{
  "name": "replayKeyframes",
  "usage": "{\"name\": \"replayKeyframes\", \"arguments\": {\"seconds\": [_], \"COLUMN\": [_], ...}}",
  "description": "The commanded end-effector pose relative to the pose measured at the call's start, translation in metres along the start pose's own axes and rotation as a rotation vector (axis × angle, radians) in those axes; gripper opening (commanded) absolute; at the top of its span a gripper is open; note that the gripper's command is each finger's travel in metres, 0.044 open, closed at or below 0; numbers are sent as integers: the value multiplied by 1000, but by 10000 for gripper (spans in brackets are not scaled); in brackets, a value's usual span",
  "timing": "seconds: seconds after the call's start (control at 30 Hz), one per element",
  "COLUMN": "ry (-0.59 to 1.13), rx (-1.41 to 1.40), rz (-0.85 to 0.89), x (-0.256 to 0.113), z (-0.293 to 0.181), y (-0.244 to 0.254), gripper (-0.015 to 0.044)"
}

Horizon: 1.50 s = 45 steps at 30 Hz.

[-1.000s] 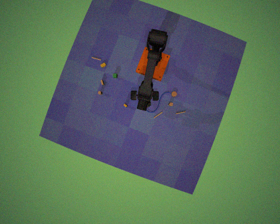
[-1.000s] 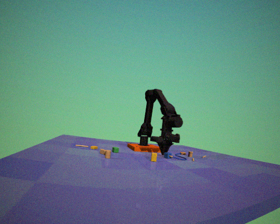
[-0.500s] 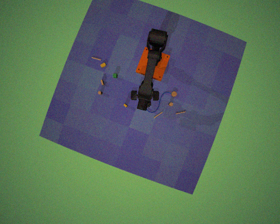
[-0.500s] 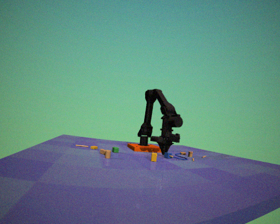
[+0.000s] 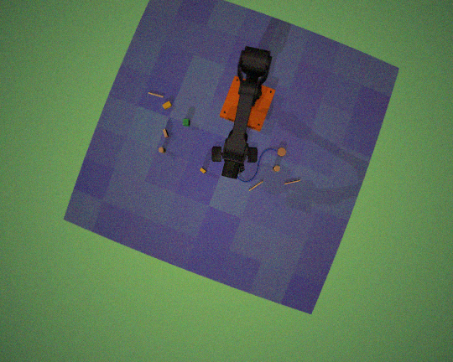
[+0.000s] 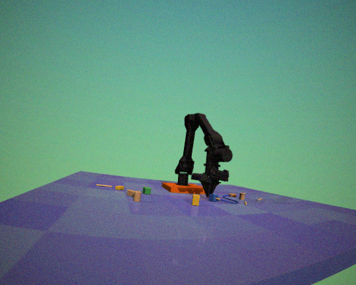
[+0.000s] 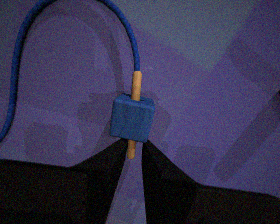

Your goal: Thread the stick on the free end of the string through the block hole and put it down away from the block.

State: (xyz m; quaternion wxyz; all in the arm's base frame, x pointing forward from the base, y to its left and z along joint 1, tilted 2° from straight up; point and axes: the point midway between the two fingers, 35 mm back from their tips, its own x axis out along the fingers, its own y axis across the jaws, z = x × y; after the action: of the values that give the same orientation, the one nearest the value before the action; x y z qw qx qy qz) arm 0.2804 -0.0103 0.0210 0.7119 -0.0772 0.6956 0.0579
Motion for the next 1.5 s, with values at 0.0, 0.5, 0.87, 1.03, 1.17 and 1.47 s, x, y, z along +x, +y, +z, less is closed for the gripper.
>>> {"name": "replayKeyframes", "arguments": {"seconds": [0.0,0.5,0.87,1.03,1.17,1.47], "ry": [4,4,4,4,4,3], "rx": [0,0,0,0,0,-25], "rz": [-1,-1,-1,-1,-1,2], "x": [2,2,2,2,2,-21], "z": [0,0,0,0,0,2], "y": [0,0,0,0,0,0], "gripper": [0,0,0,0,0,79]}}
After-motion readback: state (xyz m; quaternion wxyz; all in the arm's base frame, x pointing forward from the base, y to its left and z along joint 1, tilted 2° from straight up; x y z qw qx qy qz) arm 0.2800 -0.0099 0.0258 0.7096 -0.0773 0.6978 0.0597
